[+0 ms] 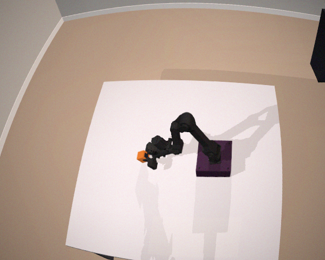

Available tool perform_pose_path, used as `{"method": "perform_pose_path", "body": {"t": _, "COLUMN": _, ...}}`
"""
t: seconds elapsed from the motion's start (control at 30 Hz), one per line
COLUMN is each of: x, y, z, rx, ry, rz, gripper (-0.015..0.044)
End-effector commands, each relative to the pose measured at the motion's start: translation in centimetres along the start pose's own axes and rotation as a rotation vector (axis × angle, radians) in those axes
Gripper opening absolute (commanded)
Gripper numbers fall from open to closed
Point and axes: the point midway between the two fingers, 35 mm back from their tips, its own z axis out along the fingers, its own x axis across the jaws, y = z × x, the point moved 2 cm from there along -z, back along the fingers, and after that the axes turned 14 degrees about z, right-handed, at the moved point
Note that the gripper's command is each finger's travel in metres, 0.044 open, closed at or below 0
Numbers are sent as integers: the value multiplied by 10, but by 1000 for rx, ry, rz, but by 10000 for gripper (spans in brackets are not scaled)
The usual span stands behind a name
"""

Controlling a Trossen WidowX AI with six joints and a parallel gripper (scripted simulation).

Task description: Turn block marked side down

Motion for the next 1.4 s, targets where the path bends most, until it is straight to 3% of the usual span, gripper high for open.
{"method": "perform_pose_path", "body": {"t": 0.0, "x": 0, "y": -5, "z": -5, "rx": -36, "ry": 13, "rz": -4, "gripper": 0}}
{"method": "perform_pose_path", "body": {"t": 0.6, "x": 0, "y": -3, "z": -7, "rx": -69, "ry": 21, "rz": -4, "gripper": 0}}
{"method": "perform_pose_path", "body": {"t": 1.17, "x": 0, "y": -3, "z": -7, "rx": -69, "ry": 21, "rz": -4, "gripper": 440}}
{"method": "perform_pose_path", "body": {"t": 1.37, "x": 0, "y": -3, "z": -7, "rx": -69, "ry": 21, "rz": -4, "gripper": 440}}
